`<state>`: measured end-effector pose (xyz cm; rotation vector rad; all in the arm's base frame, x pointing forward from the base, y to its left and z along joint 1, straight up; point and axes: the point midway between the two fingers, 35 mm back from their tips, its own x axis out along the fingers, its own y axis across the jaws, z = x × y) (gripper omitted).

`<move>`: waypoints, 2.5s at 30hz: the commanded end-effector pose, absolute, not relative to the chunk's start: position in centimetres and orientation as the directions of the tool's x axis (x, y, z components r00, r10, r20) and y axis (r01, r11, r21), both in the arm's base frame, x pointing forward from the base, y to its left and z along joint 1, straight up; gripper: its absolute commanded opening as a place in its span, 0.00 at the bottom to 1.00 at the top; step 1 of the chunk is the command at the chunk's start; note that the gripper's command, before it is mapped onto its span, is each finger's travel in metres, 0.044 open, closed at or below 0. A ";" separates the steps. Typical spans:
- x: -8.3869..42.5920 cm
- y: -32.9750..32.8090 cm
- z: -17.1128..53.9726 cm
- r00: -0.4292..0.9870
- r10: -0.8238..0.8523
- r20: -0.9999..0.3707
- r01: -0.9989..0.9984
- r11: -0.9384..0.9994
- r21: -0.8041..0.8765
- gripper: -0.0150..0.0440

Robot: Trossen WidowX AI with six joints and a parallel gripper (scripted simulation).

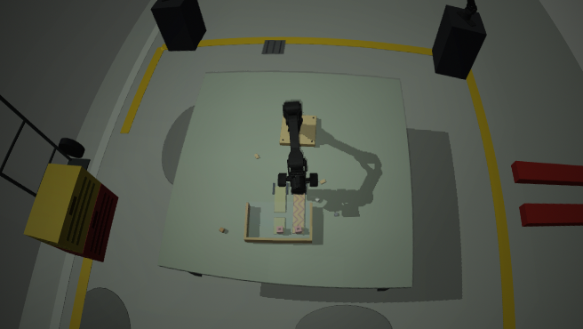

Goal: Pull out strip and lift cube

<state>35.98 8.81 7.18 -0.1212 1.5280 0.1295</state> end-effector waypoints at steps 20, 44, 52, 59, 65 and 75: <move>35.9 9.0 3.2 0.034 0.011 -0.999 -0.154 0.988 0.006 0.25; 35.8 8.9 2.4 0.033 0.011 -0.999 -0.154 0.988 0.006 0.25; 35.8 8.9 2.4 0.033 0.011 -0.999 -0.154 0.988 0.006 0.25; 35.8 8.9 2.3 0.033 0.011 -0.999 -0.154 0.988 0.006 0.25; 35.8 8.9 2.2 0.033 0.011 -0.999 -0.154 0.988 0.006 0.25; 35.8 8.9 2.1 0.033 0.011 -0.999 -0.154 0.988 0.006 0.25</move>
